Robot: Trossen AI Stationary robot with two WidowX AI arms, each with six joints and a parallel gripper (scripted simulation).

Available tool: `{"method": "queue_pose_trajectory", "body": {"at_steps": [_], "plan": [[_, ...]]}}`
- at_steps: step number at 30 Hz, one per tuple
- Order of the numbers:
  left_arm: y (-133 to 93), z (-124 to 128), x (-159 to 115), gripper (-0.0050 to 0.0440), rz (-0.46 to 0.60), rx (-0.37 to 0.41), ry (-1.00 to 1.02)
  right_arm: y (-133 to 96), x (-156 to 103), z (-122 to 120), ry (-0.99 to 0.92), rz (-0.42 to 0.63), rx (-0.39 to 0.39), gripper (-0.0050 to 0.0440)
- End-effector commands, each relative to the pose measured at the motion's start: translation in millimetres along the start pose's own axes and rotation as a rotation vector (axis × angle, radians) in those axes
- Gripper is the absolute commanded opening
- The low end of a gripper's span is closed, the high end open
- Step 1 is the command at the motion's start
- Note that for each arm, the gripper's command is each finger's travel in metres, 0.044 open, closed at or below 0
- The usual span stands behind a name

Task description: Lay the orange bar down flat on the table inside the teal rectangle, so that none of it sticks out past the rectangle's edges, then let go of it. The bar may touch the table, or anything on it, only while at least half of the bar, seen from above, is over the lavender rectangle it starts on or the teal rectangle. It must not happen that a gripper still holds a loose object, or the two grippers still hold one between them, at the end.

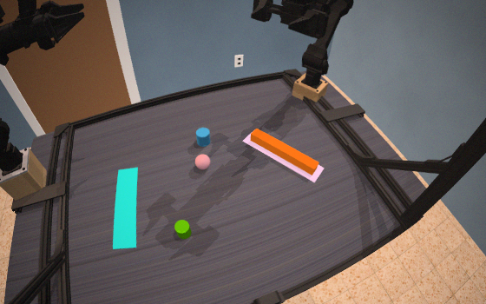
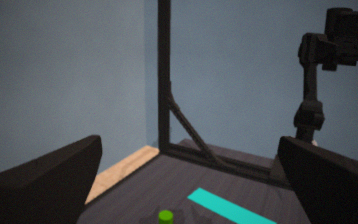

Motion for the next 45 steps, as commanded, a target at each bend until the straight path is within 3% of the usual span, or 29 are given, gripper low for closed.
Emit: {"method": "queue_pose_trajectory", "body": {"at_steps": [1, 20, 24, 27, 32, 34, 37, 45], "plan": [[0, 0, 0, 0.044, 0.0, 0.0, 0.0, 0, 0, 0, 0.0, 0.0, 0.0, 0.044], [0, 0, 0, 0.044, 0.0, 0.0, 0.0, 1, -1, 0, 0.006, 0.007, -0.001, 0.044], [0, 0, 0, 0.044, 0.0, 0.0, 0.0, 9, -8, -1, 0.068, 0.069, -0.011, 0.044], [0, 0, 0, 0.044, 0.0, 0.0, 0.0, 21, -22, -3, 0.173, 0.175, -0.037, 0.044], [0, 0, 0, 0.044, 0.0, 0.0, 0.0, 48, -62, -8, 0.415, 0.416, -0.147, 0.044], [0, 0, 0, 0.044, 0.0, 0.0, 0.0, 48, -62, -8, 0.415, 0.416, -0.147, 0.044], [0, 0, 0, 0.044, 0.0, 0.0, 0.0, 63, -89, -11, 0.596, 0.586, -0.271, 0.044], [0, 0, 0, 0.044, 0.0, 0.0, 0.0, 76, -139, -17, 0.896, 0.836, -0.588, 0.044]]}}
Point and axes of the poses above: on each arm, the point midway between the two fingers, 35 mm back from their tips, its own y axis out along the fingers, its own z axis across the jaws, x = y × z, the point moved 7 cm from there along -y, back along the fingers, and after that the axes turned 7 degrees about y, right-handed, at the moved point
